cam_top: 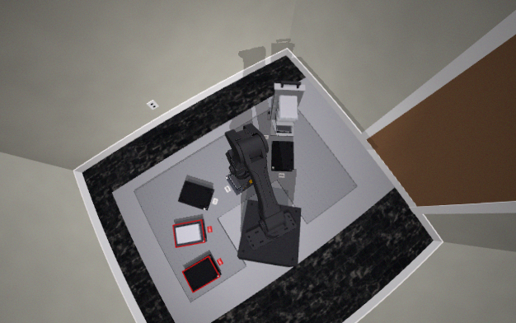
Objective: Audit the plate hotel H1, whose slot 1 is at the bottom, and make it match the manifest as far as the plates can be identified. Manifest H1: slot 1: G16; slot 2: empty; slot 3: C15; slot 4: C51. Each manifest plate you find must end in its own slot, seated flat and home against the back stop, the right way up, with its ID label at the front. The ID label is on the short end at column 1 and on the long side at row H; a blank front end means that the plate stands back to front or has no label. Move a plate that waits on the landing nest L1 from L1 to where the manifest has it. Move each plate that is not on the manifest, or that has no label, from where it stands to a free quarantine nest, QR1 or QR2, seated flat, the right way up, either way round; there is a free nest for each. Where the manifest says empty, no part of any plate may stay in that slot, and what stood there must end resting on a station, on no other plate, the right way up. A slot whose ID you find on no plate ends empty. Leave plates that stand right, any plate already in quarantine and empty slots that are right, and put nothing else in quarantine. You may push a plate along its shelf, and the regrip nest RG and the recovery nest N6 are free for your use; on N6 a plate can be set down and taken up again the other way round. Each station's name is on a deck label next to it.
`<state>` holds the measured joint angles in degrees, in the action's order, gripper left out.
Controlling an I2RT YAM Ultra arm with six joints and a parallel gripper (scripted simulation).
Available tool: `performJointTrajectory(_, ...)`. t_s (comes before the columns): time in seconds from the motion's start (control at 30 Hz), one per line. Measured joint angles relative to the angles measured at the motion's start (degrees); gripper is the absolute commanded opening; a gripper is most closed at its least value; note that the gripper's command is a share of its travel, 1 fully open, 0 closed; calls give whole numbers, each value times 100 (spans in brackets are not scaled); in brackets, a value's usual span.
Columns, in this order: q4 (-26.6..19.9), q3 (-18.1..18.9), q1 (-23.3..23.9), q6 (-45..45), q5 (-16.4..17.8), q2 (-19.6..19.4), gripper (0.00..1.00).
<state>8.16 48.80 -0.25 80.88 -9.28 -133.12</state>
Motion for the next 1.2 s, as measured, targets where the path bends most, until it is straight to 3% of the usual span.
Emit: performJointTrajectory(1.2,-514,-273,-98,96,0,769,86)
